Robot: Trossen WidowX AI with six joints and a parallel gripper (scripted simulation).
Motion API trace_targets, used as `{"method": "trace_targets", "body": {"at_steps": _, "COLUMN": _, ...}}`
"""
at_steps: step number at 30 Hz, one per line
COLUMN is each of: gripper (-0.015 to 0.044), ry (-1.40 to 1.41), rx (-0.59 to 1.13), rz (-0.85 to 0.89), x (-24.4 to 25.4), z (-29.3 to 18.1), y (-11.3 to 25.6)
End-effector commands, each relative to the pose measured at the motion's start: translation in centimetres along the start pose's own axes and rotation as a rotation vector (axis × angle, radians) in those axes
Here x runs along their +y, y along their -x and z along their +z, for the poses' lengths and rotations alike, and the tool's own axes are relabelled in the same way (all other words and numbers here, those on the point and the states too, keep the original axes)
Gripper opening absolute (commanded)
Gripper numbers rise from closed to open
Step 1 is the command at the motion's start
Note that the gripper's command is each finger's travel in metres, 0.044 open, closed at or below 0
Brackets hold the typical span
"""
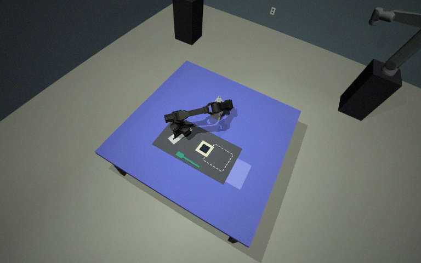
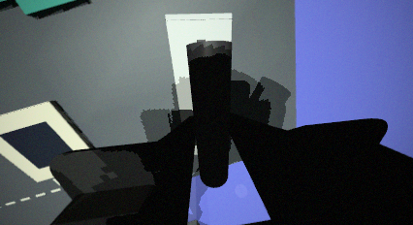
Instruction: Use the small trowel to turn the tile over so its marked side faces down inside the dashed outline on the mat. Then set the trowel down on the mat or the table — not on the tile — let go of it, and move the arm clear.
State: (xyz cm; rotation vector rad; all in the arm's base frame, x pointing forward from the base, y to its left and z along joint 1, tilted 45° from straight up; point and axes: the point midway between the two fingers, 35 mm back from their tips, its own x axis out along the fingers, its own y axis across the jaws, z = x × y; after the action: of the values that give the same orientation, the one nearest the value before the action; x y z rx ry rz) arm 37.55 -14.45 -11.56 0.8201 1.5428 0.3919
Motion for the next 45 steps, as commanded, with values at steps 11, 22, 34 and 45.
{"method": "trace_targets", "body": {"at_steps": 11, "gripper": 0.013, "ry": 0.422, "rx": -0.002, "rz": 0.001, "x": 0.03, "z": 0.04, "y": -0.03}}
{"method": "trace_targets", "body": {"at_steps": 22, "gripper": 0.013, "ry": 0.732, "rx": -0.002, "rz": 0.001, "x": 0.03, "z": 0.04, "y": -0.04}}
{"method": "trace_targets", "body": {"at_steps": 34, "gripper": 0.0209, "ry": 0.827, "rx": -0.002, "rz": 0.001, "x": 0.03, "z": 0.04, "y": -0.04}}
{"method": "trace_targets", "body": {"at_steps": 45, "gripper": 0.027, "ry": 0.827, "rx": -0.002, "rz": 0.001, "x": 0.03, "z": 0.04, "y": -0.04}}
